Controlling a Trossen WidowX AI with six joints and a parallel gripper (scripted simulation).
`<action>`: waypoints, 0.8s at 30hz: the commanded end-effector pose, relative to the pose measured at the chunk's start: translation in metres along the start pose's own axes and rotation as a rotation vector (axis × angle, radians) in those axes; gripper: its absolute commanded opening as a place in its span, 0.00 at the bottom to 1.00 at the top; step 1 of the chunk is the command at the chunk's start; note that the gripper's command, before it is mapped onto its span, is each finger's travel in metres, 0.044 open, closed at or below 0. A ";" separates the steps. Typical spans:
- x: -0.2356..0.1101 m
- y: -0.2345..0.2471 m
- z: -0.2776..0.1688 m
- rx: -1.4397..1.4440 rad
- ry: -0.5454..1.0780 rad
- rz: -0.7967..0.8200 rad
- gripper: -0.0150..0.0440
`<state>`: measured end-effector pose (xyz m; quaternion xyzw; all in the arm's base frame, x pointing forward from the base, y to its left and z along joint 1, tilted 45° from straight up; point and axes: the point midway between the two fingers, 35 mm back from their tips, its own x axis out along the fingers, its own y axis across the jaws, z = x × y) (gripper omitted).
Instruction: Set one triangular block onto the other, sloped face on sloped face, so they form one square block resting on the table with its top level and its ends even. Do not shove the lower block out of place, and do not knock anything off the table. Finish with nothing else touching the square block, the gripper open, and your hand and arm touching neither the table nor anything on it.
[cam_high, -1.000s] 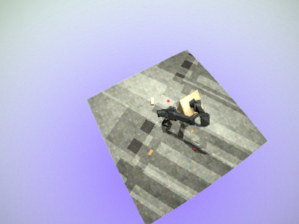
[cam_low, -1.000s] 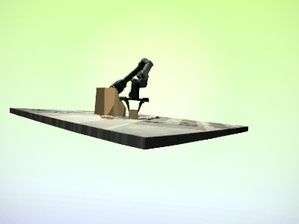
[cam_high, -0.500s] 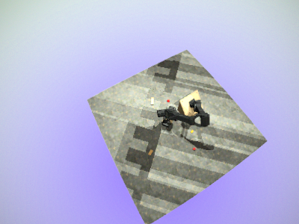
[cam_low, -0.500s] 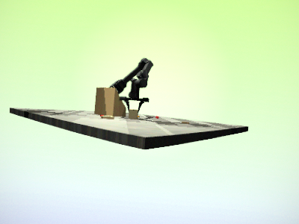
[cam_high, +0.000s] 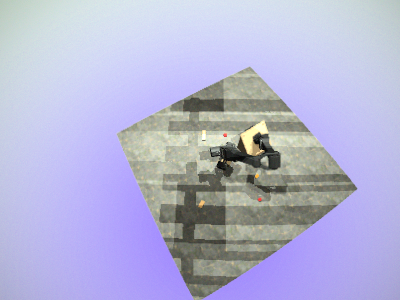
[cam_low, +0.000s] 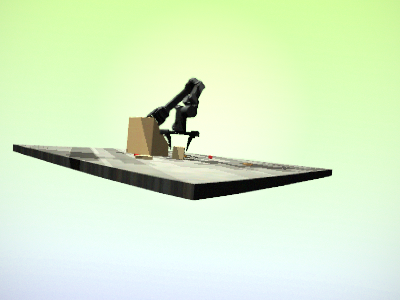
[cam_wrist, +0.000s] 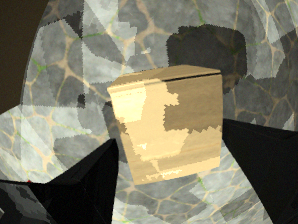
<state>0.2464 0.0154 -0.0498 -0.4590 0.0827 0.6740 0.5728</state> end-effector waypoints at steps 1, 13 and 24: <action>0.000 0.000 0.000 0.000 0.000 0.000 1.00; -0.052 -0.003 -0.007 0.002 0.010 0.004 1.00; -0.111 0.000 -0.001 0.000 0.003 0.003 1.00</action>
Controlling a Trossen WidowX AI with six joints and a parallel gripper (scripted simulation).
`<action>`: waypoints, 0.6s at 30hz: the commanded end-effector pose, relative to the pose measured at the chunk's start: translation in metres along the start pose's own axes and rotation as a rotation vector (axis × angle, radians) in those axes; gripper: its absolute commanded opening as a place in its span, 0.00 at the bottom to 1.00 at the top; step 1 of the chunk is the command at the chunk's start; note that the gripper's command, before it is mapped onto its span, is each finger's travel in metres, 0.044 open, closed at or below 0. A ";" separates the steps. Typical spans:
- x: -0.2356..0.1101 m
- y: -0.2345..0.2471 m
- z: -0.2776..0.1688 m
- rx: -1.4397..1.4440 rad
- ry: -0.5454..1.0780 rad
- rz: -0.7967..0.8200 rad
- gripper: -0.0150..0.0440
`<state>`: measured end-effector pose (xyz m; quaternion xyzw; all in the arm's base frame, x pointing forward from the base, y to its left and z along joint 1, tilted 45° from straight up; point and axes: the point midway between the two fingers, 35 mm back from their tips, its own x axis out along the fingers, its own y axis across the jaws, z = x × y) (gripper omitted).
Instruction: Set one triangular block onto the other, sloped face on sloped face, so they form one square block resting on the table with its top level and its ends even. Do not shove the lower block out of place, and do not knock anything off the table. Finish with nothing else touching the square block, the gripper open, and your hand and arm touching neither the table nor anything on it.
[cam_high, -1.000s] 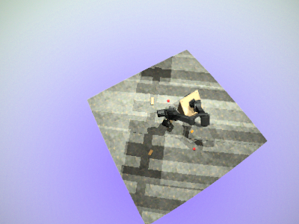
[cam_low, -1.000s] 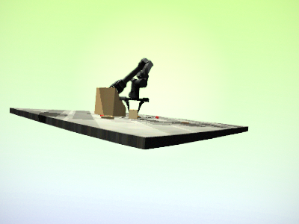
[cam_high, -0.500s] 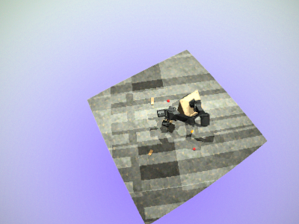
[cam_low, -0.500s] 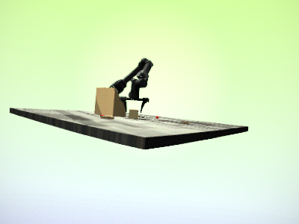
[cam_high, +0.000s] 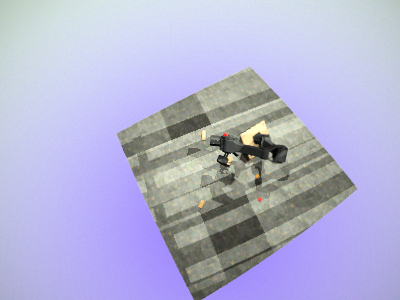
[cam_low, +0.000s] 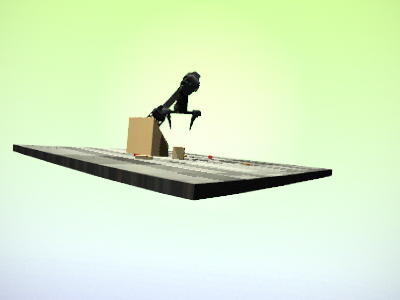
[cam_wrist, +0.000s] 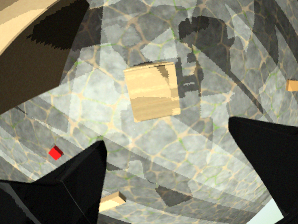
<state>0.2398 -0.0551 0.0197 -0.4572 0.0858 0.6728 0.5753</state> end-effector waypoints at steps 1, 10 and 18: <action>-0.011 0.000 0.001 -0.009 0.001 0.004 1.00; -0.003 0.000 0.001 0.000 -0.004 0.001 1.00; -0.003 0.000 0.001 0.000 -0.004 0.001 1.00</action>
